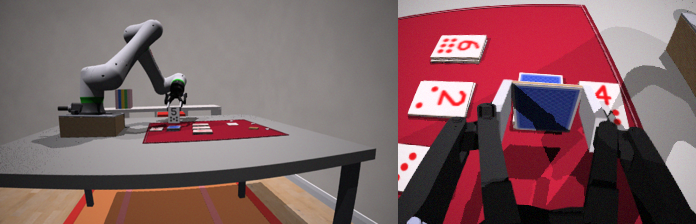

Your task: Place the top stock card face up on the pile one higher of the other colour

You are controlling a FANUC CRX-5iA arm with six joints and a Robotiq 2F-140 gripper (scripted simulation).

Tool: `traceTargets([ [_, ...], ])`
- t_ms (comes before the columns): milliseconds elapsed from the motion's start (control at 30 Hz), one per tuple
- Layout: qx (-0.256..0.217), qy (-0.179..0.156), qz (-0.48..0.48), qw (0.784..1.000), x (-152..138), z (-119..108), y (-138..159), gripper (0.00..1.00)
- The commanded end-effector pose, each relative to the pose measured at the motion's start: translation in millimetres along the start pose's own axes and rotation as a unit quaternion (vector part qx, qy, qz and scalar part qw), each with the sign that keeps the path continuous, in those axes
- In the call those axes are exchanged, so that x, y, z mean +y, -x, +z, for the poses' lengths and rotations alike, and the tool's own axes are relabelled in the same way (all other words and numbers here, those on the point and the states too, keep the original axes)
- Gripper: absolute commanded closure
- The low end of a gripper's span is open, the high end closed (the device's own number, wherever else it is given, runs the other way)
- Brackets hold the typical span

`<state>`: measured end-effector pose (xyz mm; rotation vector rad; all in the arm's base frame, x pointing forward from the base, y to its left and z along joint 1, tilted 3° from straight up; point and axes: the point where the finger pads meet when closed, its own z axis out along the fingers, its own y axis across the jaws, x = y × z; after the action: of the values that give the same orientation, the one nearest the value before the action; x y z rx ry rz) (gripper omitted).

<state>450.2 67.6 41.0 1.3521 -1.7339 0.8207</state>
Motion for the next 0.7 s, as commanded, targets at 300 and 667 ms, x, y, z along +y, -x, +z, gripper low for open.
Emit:
traceTargets([
  [300, 0.129, 0.0, 0.0, 0.992, -0.3, 0.9, 8.3, 0.59],
  [667, 0.186, 0.0, 0.0, 0.983, -0.3, 2.1, 11.8, 0.59],
])
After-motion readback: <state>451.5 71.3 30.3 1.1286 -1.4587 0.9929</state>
